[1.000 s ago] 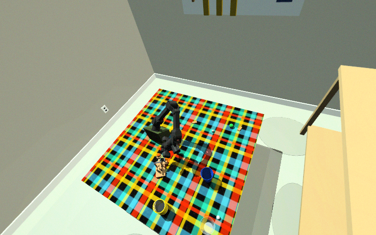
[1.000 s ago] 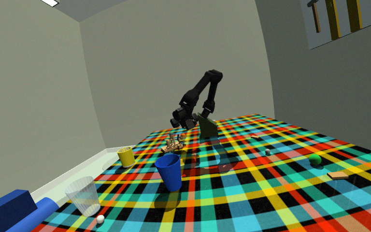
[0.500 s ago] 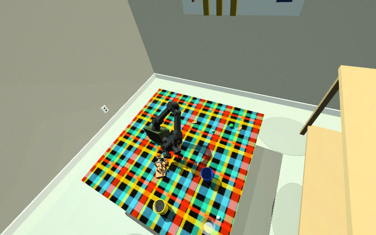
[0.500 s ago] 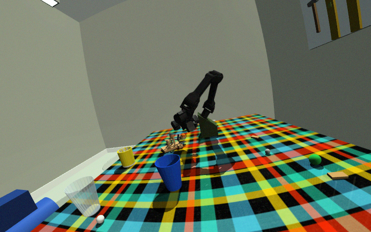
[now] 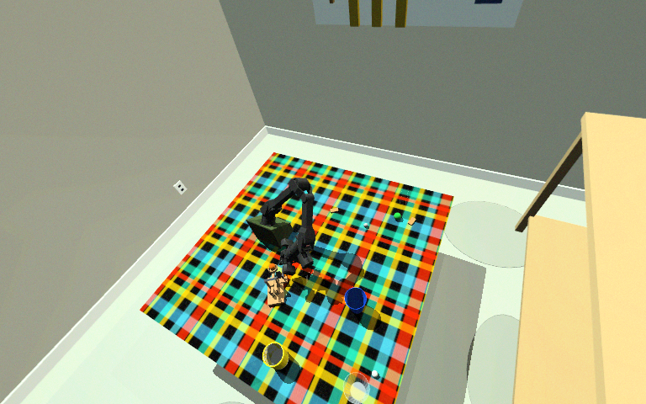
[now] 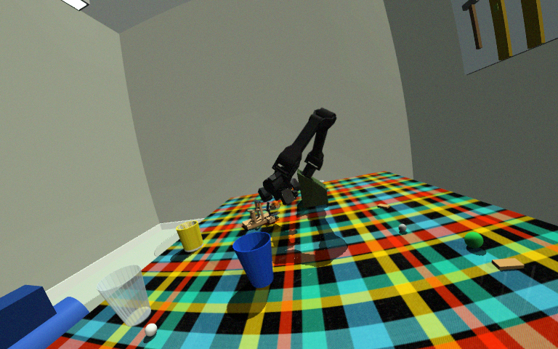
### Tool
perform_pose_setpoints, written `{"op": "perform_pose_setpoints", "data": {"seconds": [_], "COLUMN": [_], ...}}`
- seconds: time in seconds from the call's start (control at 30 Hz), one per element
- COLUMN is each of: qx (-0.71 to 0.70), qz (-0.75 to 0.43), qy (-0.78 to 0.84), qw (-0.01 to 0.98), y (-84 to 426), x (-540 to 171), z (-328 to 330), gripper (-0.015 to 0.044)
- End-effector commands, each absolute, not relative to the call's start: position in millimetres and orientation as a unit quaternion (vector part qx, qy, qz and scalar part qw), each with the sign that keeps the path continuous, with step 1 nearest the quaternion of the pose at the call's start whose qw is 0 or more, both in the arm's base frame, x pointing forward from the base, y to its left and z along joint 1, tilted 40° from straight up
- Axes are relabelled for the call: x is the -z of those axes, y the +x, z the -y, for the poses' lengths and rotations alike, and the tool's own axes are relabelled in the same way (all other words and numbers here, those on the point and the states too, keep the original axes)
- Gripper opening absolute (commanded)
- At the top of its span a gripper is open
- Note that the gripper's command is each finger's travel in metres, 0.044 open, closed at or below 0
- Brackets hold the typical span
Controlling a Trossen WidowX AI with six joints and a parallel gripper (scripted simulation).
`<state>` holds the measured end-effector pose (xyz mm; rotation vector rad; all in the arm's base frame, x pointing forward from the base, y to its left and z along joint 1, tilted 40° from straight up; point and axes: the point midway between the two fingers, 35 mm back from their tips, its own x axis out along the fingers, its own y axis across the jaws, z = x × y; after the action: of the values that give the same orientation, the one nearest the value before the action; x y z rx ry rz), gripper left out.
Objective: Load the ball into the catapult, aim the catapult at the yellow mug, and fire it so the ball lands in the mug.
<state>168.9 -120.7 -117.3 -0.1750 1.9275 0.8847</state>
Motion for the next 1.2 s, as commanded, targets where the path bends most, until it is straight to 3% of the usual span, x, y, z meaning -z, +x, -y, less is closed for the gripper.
{"op": "perform_pose_setpoints", "data": {"seconds": [0.0,1.17], "qx": [-0.364,-0.366], "qz": [-0.792,-0.792], "qy": [-0.069,-0.068], "qw": [0.486,0.485], "y": [169.4,172.8], "x": [122.8,165.3], "z": [114.6,76.9], "gripper": [0.0000,0.0000]}}
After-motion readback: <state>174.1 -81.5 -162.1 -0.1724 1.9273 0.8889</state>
